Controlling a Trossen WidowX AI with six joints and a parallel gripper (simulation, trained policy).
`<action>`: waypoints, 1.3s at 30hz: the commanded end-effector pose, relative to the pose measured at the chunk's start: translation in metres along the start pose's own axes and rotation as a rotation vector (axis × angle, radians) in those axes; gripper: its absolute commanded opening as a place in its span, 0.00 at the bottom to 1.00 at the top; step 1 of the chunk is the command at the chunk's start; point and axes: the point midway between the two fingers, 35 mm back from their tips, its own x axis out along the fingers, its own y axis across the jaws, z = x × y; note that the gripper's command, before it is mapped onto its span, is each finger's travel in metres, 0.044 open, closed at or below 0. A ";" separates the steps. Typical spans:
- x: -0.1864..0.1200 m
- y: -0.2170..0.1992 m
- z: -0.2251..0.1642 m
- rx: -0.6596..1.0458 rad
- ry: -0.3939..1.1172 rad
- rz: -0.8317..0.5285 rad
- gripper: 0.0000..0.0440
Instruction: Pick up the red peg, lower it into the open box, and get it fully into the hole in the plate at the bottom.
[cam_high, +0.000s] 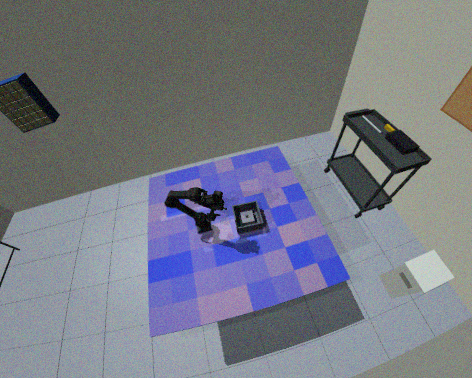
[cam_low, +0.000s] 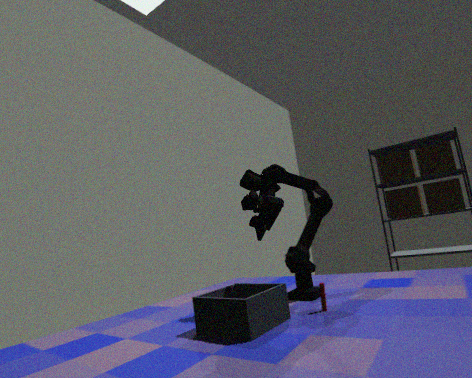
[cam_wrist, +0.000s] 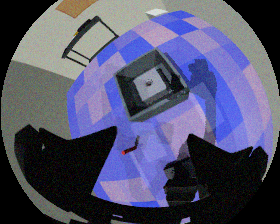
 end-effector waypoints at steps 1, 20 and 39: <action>0.001 0.001 -0.001 -0.003 0.006 0.004 0.95; 0.063 0.029 -0.051 0.207 0.322 -0.252 1.00; 0.124 0.062 -0.123 0.256 0.361 -0.455 1.00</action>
